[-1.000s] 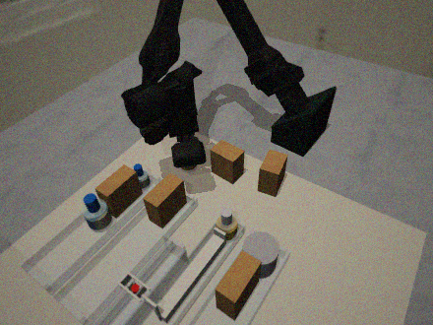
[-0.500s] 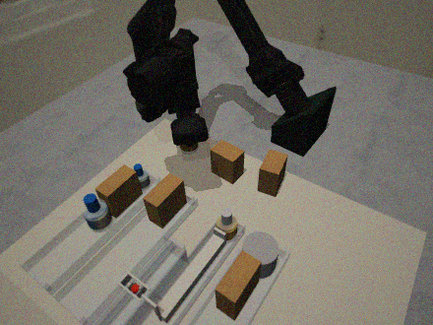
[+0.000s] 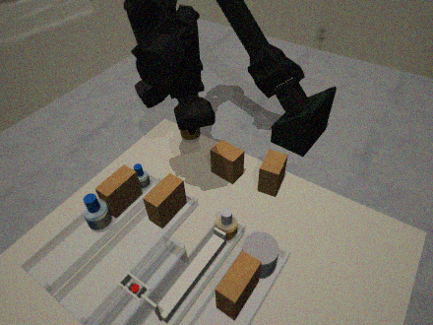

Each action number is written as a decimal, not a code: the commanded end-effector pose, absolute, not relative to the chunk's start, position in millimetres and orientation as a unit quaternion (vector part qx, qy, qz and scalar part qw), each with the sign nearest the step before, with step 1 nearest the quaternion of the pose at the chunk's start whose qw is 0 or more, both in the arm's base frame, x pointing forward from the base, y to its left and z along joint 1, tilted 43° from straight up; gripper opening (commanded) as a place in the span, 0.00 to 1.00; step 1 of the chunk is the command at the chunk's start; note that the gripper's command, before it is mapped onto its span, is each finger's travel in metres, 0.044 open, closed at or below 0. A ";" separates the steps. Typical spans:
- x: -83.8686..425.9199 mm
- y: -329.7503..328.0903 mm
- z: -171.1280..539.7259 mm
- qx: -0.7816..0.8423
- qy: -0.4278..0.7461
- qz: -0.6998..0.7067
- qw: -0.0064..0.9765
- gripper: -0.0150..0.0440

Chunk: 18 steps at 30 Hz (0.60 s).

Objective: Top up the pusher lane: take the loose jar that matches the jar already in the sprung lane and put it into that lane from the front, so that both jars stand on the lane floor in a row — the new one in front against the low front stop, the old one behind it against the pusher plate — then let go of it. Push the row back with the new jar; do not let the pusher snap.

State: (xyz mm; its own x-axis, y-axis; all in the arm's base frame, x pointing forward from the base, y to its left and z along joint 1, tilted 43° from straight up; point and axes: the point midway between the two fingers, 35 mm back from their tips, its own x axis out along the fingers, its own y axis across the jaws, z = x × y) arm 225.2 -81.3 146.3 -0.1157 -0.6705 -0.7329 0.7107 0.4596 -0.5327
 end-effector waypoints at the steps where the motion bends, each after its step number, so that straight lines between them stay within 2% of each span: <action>1: 236.8 -72.9 132.6 -0.004 0.558 -0.497 0.664 0.25; 18: 276.6 -34.6 58.1 -0.129 0.642 -0.381 0.652 0.25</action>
